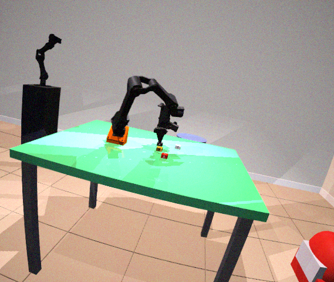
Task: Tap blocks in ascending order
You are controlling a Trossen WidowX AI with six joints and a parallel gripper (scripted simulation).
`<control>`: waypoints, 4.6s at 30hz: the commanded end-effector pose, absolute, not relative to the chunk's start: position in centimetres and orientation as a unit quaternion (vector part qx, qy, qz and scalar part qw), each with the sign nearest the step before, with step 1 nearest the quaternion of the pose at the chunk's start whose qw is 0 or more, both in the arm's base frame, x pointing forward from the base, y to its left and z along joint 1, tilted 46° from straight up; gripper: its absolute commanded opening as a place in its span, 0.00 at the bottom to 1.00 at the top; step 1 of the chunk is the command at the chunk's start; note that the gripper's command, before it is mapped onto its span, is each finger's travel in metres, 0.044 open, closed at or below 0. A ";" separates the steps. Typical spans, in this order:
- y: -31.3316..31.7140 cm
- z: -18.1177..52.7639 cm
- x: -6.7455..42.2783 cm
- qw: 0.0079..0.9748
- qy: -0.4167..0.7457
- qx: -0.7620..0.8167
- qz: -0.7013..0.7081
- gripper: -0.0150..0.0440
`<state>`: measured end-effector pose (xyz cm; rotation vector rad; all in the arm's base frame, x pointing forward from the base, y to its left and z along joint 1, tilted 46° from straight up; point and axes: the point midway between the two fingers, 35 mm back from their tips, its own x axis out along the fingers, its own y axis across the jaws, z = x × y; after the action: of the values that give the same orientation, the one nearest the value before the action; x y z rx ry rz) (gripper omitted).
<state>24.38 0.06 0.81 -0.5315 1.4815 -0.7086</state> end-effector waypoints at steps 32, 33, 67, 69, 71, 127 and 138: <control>-0.7 0.1 24.3 0.649 0.653 -0.237 -0.311 0.29; -0.3 0.5 24.2 0.648 0.653 -0.238 -0.311 0.29; 14.2 -2.0 23.6 0.649 0.655 -0.235 -0.308 0.29; 13.4 -2.9 23.7 0.649 0.655 -0.235 -0.308 0.29; 11.3 -5.1 23.7 0.649 0.654 -0.235 -0.308 0.29; 14.2 -2.0 23.6 0.649 0.655 -0.235 -0.308 0.29; 15.4 -3.3 31.8 0.654 0.654 -0.219 -0.312 0.29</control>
<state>28.75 15.31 -2.87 -0.5020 1.4850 -0.7056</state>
